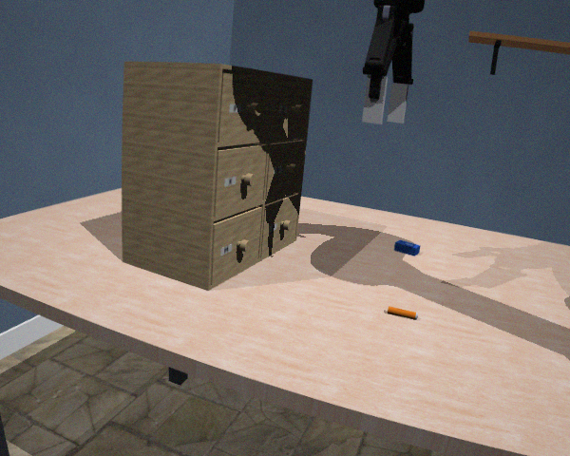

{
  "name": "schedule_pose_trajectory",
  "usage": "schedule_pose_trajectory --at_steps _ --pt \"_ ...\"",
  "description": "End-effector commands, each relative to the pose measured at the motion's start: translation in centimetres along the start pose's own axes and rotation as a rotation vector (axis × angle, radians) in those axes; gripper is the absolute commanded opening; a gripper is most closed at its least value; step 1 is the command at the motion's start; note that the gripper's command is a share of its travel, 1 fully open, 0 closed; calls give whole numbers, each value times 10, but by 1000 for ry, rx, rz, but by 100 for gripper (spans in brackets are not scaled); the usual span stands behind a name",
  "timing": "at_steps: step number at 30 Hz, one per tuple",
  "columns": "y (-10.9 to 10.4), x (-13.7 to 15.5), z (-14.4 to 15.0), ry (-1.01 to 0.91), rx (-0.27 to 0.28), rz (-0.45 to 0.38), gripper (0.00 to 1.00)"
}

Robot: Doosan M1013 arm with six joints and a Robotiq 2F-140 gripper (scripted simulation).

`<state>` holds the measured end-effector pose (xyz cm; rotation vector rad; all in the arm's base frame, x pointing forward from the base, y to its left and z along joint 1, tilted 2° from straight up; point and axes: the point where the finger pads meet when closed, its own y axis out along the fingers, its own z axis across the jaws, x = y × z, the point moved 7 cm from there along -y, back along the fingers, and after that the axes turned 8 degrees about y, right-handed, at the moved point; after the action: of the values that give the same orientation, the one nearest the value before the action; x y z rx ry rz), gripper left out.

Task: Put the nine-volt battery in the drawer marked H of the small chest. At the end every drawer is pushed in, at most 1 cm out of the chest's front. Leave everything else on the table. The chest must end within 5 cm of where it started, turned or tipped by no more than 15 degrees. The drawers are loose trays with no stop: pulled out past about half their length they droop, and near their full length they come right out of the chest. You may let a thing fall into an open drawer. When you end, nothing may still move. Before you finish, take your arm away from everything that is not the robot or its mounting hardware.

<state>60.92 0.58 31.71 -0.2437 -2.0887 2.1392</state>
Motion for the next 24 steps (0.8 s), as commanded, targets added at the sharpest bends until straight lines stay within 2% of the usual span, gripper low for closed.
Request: schedule_pose_trajectory --at_steps 1,8,14,24 --pt "0 0 0 0 0 0 100" --pt "-1 4 4 0 0 0 100" --pt "-15 53 49 0 0 0 100" --pt "-13 53 50 0 -3 22 100"
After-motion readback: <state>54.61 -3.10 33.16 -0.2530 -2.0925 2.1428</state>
